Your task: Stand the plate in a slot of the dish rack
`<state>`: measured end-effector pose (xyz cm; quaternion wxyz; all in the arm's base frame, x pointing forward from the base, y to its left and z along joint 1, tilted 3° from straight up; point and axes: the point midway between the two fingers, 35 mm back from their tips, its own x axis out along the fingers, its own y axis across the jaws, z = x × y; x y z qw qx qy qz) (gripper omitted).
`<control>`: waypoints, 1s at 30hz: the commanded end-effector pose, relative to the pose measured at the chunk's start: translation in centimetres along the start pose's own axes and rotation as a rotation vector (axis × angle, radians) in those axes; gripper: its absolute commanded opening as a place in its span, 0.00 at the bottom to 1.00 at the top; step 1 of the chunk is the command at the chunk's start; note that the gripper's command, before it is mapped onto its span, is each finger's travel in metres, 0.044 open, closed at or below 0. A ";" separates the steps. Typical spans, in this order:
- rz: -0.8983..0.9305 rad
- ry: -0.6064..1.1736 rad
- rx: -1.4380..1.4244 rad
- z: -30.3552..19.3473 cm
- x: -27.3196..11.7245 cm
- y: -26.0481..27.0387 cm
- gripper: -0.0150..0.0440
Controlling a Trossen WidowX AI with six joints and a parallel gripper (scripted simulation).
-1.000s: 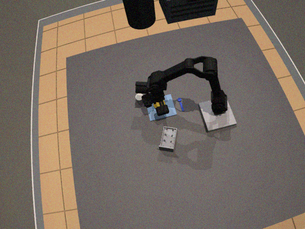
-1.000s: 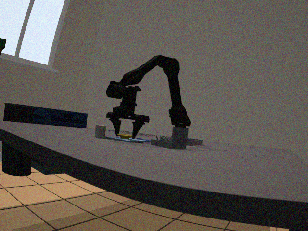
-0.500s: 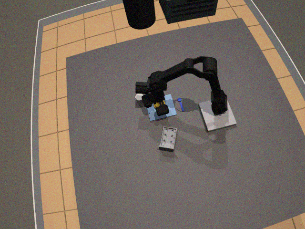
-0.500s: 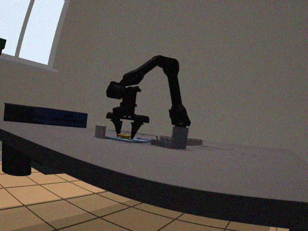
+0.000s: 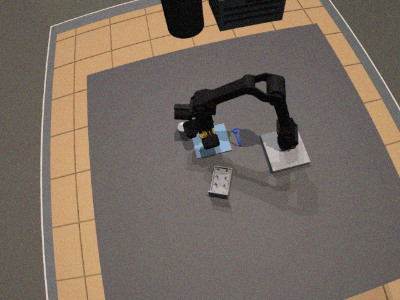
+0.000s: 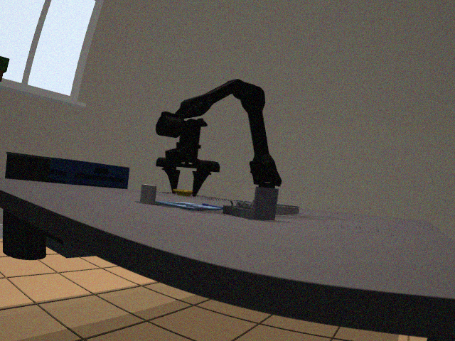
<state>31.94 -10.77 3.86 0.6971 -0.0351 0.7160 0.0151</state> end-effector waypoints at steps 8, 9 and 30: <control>-0.007 -0.014 0.004 0.8 -5.0 -0.3 0.25; -0.007 -0.014 0.004 0.8 -5.4 -0.3 0.25; -0.007 -0.014 0.004 1.1 -12.9 -0.4 0.25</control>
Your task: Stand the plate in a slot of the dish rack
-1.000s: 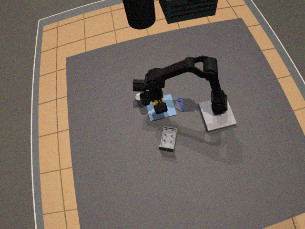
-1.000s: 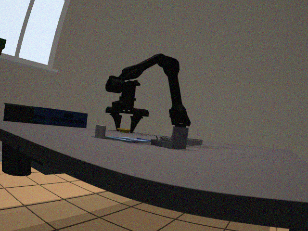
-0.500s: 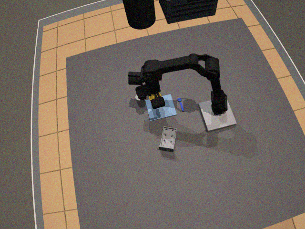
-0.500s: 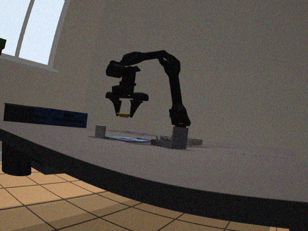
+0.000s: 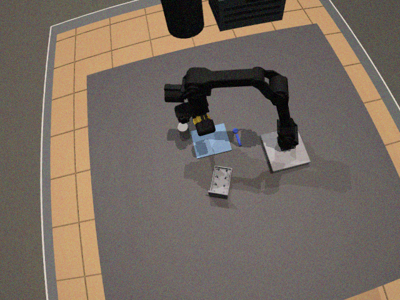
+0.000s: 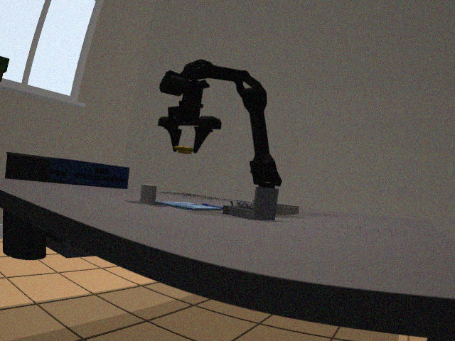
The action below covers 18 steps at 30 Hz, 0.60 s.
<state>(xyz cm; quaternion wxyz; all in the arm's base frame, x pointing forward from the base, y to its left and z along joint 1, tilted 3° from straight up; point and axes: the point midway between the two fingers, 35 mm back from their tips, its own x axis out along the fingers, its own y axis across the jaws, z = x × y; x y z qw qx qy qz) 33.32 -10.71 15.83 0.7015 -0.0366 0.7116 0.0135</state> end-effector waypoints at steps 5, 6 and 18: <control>-0.002 -0.002 0.004 0.0 -2.4 0.0 0.25; -0.002 -0.002 0.004 0.0 -2.6 0.0 0.25; 0.007 0.001 0.280 -2.9 -3.1 8.5 0.25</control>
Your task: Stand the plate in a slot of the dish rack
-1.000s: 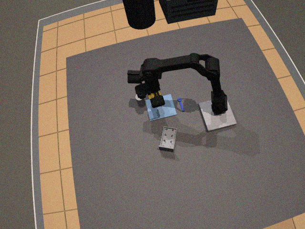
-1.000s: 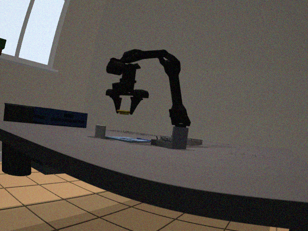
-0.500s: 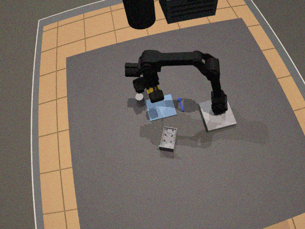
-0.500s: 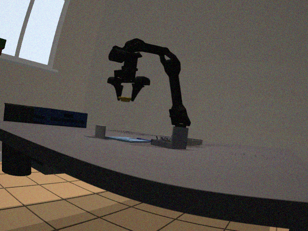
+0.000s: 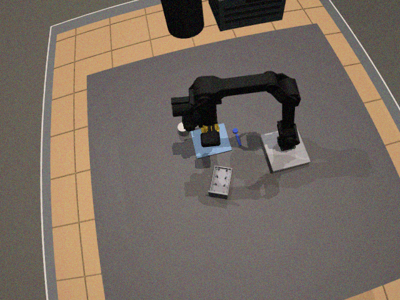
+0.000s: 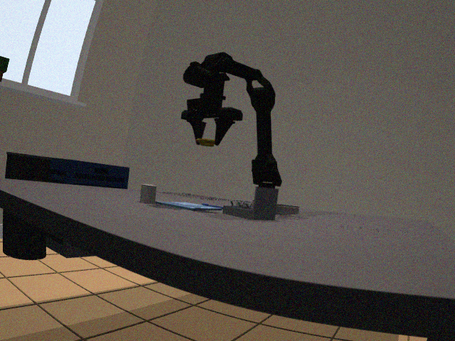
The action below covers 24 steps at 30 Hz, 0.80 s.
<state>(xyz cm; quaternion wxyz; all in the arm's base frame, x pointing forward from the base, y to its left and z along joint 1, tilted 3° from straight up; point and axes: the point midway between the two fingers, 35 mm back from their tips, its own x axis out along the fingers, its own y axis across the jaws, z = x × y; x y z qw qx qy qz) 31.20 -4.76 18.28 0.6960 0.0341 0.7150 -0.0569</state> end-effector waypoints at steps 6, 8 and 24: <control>0.011 -0.008 0.253 -5.3 0.0 5.8 0.25; 0.011 -0.008 0.258 -5.4 0.0 5.9 0.25; 0.180 0.079 0.003 -5.0 3.5 6.6 0.25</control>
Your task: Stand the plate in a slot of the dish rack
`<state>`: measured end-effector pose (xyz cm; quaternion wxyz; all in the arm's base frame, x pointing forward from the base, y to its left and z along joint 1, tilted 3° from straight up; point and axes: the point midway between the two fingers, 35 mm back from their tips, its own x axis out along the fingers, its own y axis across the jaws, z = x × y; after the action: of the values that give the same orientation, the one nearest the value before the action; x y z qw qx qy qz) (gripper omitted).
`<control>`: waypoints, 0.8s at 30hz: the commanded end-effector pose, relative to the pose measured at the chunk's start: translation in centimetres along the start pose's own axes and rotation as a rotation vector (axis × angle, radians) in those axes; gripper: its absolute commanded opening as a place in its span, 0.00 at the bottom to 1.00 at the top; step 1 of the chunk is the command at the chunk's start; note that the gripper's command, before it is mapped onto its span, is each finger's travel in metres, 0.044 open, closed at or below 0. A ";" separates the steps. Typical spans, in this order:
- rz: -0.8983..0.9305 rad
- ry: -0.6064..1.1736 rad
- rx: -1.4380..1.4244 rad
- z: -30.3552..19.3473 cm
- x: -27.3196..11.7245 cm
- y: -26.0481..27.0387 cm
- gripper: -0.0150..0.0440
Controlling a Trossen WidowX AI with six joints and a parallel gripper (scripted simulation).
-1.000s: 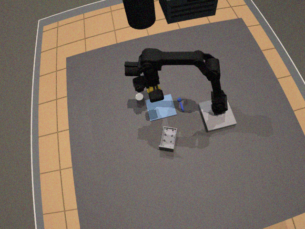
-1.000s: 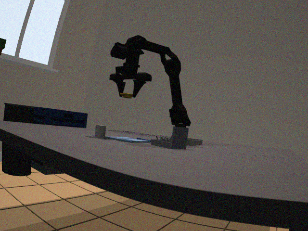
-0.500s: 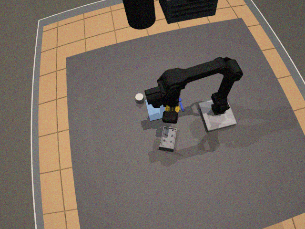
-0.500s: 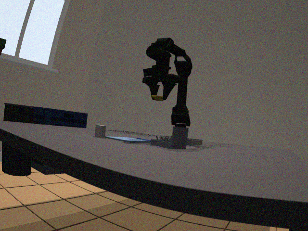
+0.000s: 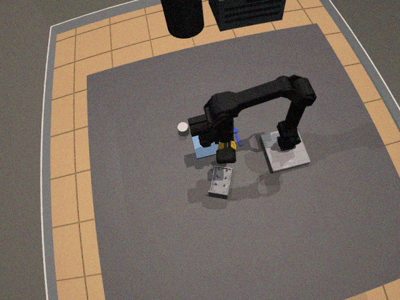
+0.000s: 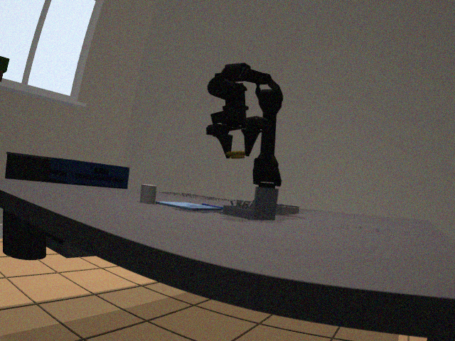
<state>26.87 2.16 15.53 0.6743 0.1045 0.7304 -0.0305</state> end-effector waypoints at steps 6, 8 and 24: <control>0.140 0.050 -0.185 0.4 2.5 0.1 0.25; 0.174 0.055 -0.227 0.5 3.0 0.1 0.25; 0.456 0.001 -0.546 0.8 6.5 0.1 0.25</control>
<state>27.23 2.81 9.54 0.6639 0.0801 0.6870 0.2841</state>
